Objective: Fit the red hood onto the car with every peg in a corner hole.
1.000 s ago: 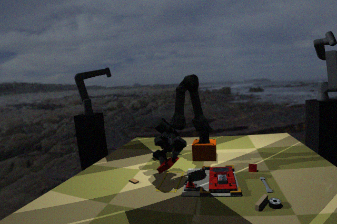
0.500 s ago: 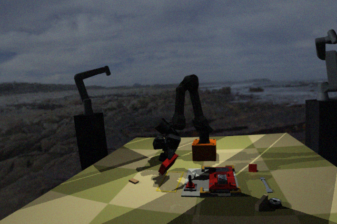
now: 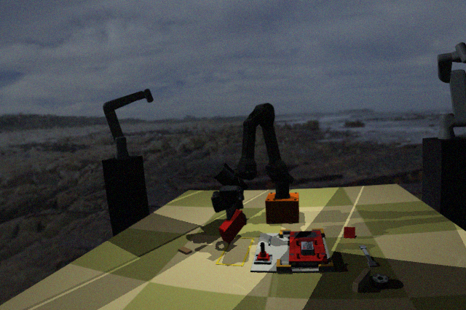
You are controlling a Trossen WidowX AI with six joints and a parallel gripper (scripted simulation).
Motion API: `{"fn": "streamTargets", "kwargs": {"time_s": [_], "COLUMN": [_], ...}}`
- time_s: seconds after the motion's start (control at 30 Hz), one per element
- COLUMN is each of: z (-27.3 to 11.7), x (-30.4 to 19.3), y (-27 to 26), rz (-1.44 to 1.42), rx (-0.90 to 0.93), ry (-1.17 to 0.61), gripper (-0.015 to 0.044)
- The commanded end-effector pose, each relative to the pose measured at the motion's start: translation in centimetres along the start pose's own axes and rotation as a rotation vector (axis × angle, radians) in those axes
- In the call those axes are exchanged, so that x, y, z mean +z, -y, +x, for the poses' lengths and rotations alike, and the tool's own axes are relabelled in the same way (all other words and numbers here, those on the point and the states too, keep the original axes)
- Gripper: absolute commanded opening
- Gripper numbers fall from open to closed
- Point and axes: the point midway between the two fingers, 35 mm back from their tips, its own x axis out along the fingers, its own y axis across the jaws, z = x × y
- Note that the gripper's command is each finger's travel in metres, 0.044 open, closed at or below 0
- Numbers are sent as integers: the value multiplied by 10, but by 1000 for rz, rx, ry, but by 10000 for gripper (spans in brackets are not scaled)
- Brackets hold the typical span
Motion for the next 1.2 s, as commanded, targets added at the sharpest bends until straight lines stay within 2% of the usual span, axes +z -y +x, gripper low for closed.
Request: {"fn": "streamTargets", "kwargs": {"time_s": [0.0, 1.17], "z": [0, 5], "x": [1, 2], "y": [0, 23], "rz": [132, 1119], "rx": [1, 2], "ry": [4, 4], "gripper": [0, 0]}}
